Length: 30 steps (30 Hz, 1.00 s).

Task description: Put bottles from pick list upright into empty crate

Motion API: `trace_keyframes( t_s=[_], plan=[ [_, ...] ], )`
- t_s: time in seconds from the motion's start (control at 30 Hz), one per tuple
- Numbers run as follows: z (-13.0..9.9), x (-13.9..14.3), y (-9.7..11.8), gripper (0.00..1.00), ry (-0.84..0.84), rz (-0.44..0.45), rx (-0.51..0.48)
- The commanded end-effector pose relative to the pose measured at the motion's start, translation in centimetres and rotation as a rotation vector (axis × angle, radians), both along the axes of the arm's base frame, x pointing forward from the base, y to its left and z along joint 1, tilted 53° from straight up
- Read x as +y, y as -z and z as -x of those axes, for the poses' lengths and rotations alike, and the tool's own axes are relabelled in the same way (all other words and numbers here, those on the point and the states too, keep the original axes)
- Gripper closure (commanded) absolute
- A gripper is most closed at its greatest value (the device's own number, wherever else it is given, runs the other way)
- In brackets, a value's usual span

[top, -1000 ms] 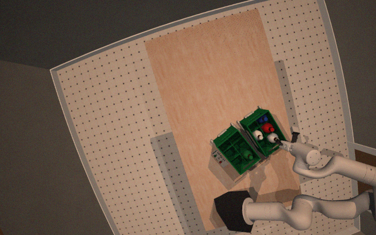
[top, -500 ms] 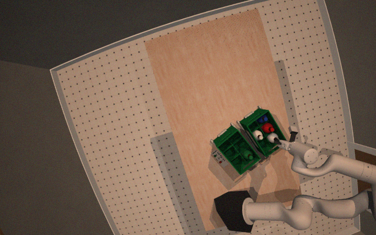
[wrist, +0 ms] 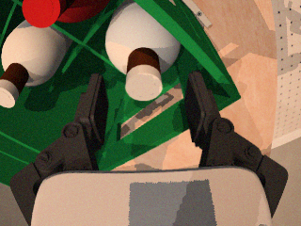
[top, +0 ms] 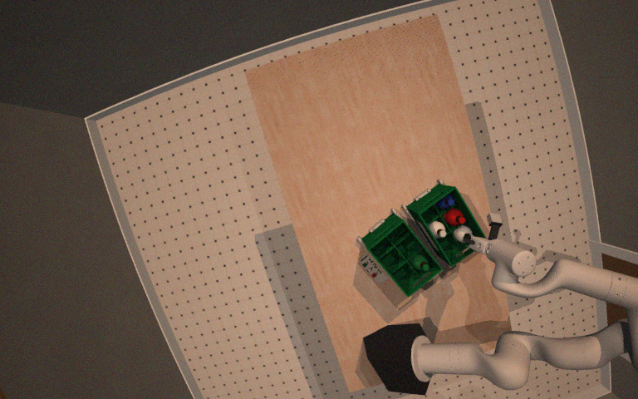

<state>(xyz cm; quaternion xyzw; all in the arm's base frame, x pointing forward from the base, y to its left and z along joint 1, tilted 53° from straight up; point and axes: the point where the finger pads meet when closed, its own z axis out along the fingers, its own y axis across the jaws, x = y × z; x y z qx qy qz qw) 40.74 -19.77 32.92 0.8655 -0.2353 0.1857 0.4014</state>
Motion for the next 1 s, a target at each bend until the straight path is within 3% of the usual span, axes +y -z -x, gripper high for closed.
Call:
trace_keyframes(
  t_s=[0.0, 0.97],
  plan=[
    [-0.1, -0.4, 0.2, 0.35, -0.001, 0.0, -0.001],
    [-0.4, -2.0, 1.5, 0.35, -0.001, 0.0, -0.001]
  ],
)
